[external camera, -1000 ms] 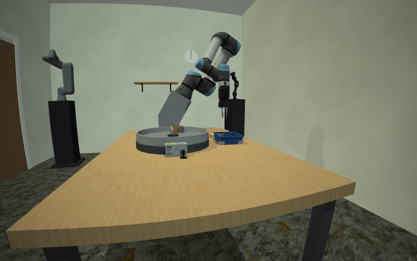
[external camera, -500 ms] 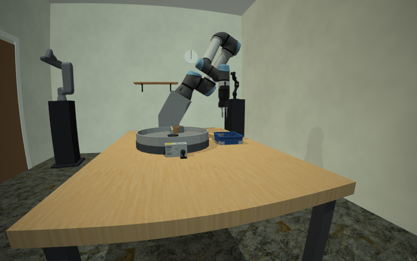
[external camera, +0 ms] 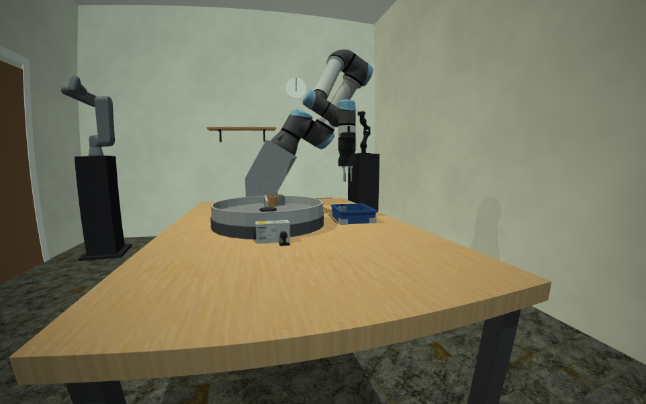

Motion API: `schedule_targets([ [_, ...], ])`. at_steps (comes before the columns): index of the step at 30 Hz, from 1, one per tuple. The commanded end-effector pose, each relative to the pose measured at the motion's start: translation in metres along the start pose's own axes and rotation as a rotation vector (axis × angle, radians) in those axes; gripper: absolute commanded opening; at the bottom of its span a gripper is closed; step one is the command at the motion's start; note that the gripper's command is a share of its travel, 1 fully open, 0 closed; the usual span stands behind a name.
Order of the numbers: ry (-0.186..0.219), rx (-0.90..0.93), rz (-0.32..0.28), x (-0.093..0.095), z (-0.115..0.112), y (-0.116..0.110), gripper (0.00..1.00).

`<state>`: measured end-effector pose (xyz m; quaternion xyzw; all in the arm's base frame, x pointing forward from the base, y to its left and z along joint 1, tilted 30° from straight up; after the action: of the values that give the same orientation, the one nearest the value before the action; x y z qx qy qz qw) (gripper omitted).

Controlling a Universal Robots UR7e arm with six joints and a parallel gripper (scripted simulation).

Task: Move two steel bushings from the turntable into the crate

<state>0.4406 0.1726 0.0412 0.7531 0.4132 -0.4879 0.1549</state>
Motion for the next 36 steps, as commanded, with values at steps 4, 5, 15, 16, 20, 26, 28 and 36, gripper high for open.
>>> schedule_targets([
  [4, 0.001, 0.000, 0.001, 0.000, 0.000, 0.000, 0.47],
  [5, 0.001, 0.000, 0.001, 0.000, 0.000, 0.000, 0.47],
  [15, 0.001, 0.000, 0.001, 0.000, 0.000, 0.000, 0.47],
  [16, 0.001, 0.000, 0.001, 0.000, 0.000, 0.000, 0.47],
  [20, 0.001, 0.000, 0.001, 0.000, 0.000, 0.000, 0.47],
  [26, 0.001, 0.000, 0.001, 0.000, 0.000, 0.000, 0.47],
  [28, 0.000, 0.000, 0.000, 0.000, 0.011, 0.003, 0.45],
  [36, -0.002, 0.001, -0.003, 0.002, 0.054, 0.012, 0.45],
])
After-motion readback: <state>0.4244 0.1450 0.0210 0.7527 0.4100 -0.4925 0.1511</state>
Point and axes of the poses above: the point where the finger pads meet when closed, its own x axis out along the fingers, its own z axis across the jaws, y = z × x, the point moved 2 cm from there along -x, back along the fingers, and after that the axes turned 15 degrees about x, right-handed, at the moved point
